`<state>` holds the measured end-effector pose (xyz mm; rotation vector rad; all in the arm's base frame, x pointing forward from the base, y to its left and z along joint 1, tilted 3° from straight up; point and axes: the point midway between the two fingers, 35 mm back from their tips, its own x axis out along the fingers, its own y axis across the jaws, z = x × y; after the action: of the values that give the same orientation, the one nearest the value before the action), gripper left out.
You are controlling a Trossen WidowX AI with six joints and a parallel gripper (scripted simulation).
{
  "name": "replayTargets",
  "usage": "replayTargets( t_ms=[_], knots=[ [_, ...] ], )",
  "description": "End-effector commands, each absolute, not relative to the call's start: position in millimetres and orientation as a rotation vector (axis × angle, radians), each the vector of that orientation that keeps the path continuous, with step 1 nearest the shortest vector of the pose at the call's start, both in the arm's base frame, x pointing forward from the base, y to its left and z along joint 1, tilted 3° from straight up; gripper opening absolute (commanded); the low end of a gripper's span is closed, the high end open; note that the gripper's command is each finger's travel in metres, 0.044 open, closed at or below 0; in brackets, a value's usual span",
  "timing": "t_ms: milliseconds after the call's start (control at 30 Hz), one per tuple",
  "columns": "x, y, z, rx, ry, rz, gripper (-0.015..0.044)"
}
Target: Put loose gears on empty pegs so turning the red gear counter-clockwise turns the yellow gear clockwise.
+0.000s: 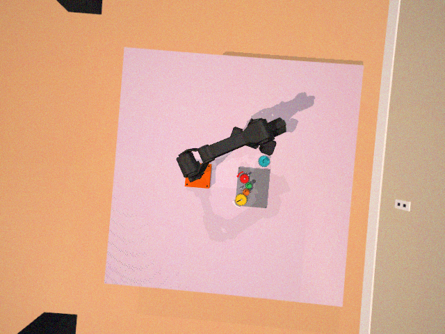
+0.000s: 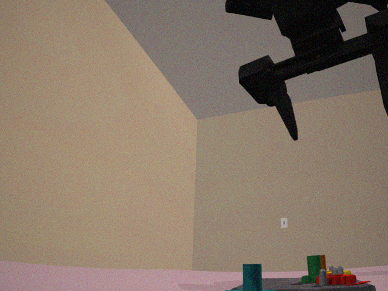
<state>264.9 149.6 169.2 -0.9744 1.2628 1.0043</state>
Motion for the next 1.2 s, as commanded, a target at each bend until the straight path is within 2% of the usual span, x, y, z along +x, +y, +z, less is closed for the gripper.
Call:
replayTargets(
  t_ms=[0, 133, 1167],
  knots=[
    [227.3, 204.6, 182.0, -0.961, 1.254, 1.025, 0.044],
    [202.8, 229.2, 187.3, -0.954, 1.265, 1.032, 0.044],
    [202.8, 229.2, 187.3, -0.954, 1.265, 1.032, 0.044]
  ],
)
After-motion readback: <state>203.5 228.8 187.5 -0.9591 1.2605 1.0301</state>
